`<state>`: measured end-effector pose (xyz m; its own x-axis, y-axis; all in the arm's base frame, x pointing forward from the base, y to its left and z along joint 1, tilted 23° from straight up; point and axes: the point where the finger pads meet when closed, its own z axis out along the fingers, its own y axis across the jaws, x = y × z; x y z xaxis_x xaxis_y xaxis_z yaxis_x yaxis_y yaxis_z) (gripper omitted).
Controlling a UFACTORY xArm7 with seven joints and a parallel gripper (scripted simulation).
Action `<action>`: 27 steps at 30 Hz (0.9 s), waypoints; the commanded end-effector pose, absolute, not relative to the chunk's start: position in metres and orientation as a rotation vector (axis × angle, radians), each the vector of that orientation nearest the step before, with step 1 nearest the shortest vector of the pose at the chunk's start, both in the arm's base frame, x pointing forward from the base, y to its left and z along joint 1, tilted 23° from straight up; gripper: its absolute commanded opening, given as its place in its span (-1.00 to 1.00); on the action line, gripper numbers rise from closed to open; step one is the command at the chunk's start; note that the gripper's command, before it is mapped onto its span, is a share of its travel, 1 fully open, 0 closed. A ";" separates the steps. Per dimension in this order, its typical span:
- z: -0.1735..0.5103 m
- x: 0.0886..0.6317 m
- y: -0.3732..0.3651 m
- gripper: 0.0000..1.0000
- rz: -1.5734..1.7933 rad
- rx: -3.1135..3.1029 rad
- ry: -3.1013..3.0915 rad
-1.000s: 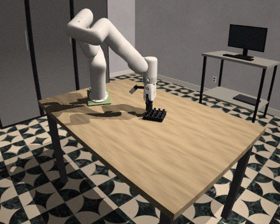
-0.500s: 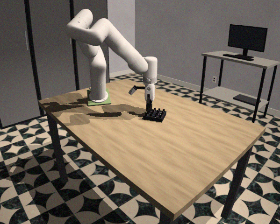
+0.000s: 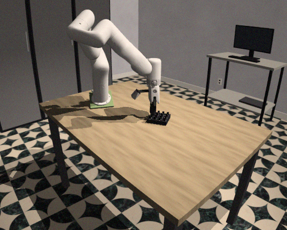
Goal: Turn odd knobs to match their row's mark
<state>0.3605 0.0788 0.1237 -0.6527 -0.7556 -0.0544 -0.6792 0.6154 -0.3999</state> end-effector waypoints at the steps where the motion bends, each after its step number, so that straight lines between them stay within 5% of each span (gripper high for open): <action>1: 0.125 0.361 0.079 -0.84 -0.519 -1.266 2.595; 27: 0.125 0.361 0.079 -0.84 -0.610 -2.079 2.151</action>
<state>0.3604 0.0788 0.1236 -0.1525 -0.9714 0.1820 -0.9294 0.0784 -0.3606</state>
